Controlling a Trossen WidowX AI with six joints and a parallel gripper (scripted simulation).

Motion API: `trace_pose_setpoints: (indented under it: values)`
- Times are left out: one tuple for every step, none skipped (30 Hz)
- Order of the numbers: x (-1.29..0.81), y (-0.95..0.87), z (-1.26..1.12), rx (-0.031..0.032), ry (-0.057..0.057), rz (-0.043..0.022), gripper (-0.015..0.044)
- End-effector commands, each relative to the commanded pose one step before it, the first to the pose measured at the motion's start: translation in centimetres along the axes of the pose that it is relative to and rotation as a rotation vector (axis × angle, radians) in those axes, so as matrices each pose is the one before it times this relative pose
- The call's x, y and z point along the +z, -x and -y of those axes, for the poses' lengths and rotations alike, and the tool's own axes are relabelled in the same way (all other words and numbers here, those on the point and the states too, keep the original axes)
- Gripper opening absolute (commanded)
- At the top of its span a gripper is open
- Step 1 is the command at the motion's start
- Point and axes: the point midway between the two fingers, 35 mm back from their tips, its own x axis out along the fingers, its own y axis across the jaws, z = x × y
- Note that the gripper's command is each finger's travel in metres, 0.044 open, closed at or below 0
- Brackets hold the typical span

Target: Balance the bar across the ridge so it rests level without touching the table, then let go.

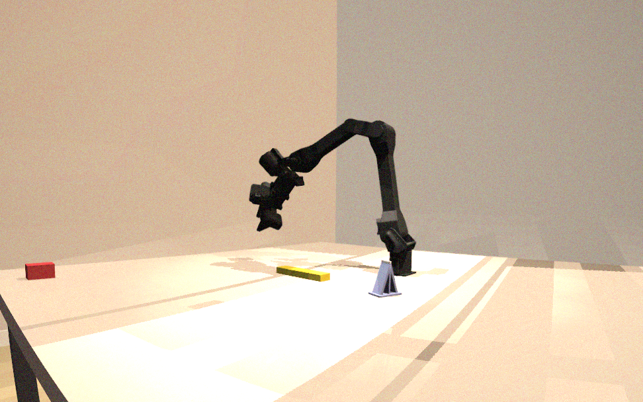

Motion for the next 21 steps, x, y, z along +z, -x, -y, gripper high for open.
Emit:
trace_pose_setpoints:
  values:
    - [0.887, 0.761, -2.218, 0.06990, 0.1621, 0.00581, 0.0315]
    - [0.267, 0.140, -0.541, 0.01727, 0.0400, 0.00121, 0.0315]
    - [0.279, 0.139, -0.533, 0.01717, 0.0400, 0.00159, 0.0315]
    - [0.291, 0.138, -0.525, 0.01707, 0.0401, 0.00197, 0.0315]
    - [0.303, 0.136, -0.516, 0.01696, 0.0402, 0.00234, 0.0315]
    - [0.315, 0.135, -0.507, 0.01684, 0.0402, 0.00271, 0.0315]
    - [0.326, 0.134, -0.498, 0.01672, 0.0403, 0.00307, 0.0315]
    - [0.336, 0.133, -0.489, 0.01659, 0.0404, 0.00342, 0.0315]
    - [0.348, 0.129, -0.480, 0.01657, 0.0404, 0.00378, 0.0315]
    - [0.358, 0.128, -0.471, 0.01644, 0.0404, 0.00412, 0.0315]
    - [0.368, 0.127, -0.461, 0.01629, 0.0405, 0.00446, 0.0315]
    - [0.378, 0.125, -0.451, 0.01613, 0.0405, 0.00479, 0.0315]
    - [0.387, 0.124, -0.440, 0.01597, 0.0406, 0.00511, 0.0315]
    - [0.396, 0.123, -0.430, 0.01581, 0.0406, 0.00542, 0.0315]
    - [0.405, 0.121, -0.419, 0.01564, 0.0407, 0.00573, 0.0315]
    - [0.413, 0.120, -0.408, 0.01547, 0.0407, 0.00603, 0.0315]
    - [0.421, 0.118, -0.398, 0.01529, 0.0408, 0.00633, 0.0315]
    - [0.429, 0.117, -0.386, 0.01511, 0.0408, 0.00662, 0.0315]
    - [0.436, 0.115, -0.375, 0.01492, 0.0408, 0.00690, 0.0315]
    - [0.443, 0.114, -0.364, 0.01474, 0.0409, 0.00718, 0.0315]
    - [0.450, 0.112, -0.353, 0.01456, 0.0409, 0.00745, 0.0315]
